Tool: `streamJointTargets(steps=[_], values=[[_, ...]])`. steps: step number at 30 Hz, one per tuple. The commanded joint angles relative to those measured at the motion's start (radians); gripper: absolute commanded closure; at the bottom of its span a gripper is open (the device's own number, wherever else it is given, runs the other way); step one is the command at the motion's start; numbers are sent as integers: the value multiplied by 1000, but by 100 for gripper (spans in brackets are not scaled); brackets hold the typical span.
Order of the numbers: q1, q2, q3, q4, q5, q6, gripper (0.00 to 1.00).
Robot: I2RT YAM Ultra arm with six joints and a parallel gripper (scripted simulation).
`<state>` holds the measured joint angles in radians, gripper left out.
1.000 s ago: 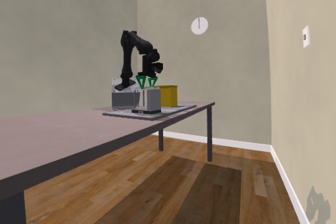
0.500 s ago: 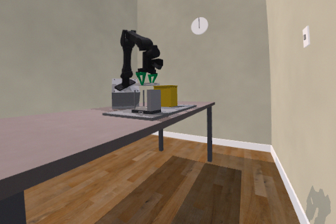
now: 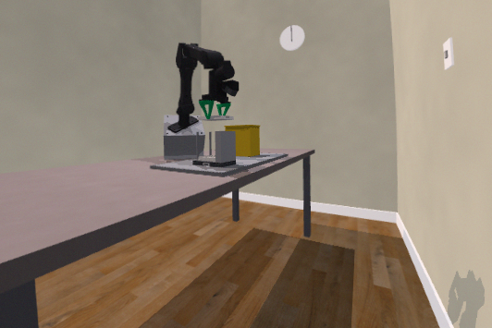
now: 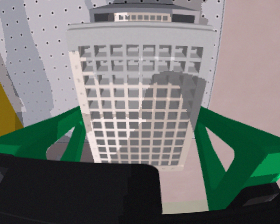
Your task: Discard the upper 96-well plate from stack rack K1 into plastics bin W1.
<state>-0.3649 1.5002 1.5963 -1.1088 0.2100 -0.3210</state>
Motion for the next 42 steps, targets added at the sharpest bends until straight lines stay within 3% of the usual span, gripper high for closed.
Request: streamJointTargets(steps=[1, 14, 42], values=[[5, -31, 25, -21, 2, 4, 100], [20, -43, 83, -94, 11, 17, 100], [20, -42, 84, -94, 11, 17, 100]])
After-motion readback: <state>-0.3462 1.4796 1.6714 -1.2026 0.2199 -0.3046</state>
